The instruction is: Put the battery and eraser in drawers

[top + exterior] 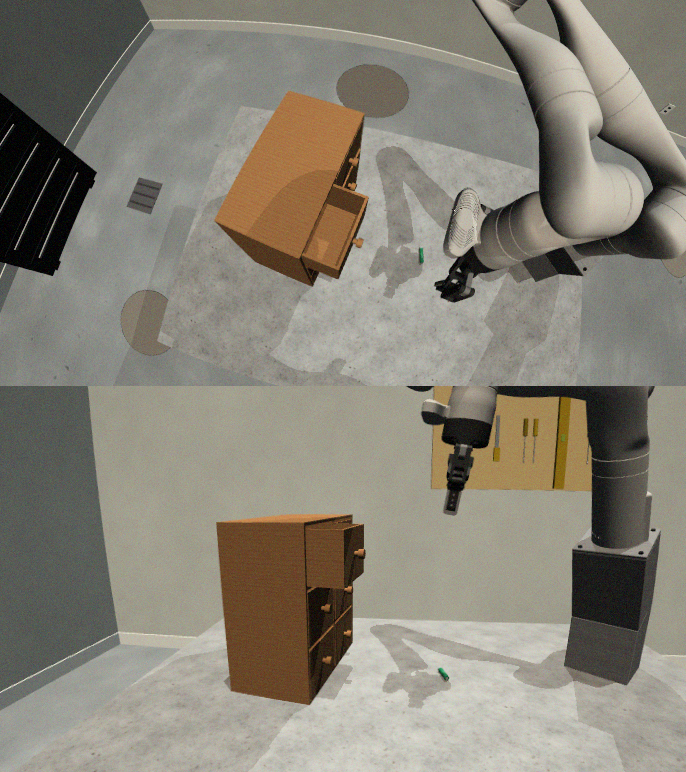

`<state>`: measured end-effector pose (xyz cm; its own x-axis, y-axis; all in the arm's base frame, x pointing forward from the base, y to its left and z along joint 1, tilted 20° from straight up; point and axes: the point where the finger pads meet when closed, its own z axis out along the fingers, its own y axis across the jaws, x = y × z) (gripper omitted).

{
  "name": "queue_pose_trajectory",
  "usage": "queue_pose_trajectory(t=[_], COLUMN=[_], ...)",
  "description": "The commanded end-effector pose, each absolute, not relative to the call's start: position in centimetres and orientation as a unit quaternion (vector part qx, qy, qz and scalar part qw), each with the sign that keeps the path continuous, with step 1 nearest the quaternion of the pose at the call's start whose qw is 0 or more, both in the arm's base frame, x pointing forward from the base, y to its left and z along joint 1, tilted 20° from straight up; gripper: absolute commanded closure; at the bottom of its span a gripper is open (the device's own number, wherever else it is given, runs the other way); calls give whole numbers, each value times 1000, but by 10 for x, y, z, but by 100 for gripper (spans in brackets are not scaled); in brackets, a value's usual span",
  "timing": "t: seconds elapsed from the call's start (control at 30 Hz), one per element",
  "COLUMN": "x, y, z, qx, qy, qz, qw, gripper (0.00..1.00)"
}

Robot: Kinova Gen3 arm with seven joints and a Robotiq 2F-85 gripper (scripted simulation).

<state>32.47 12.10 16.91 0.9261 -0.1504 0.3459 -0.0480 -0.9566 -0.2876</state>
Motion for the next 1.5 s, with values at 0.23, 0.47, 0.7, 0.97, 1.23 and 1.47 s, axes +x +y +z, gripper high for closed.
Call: queue_pose_trajectory(t=[0.23, 0.47, 0.7, 0.97, 1.23, 1.47], x=[338, 349, 355, 361, 363, 363], y=[125, 127, 129, 130, 130, 130], z=[156, 147, 142, 138, 136, 136], qx=[-968, -965, -964, -962, -961, -961], qy=[51, 53, 54, 55, 55, 55], qz=[-201, -216, -223, -231, -233, -233], qw=[138, 137, 137, 136, 136, 136], gripper=[0, 0, 0, 0, 0, 100])
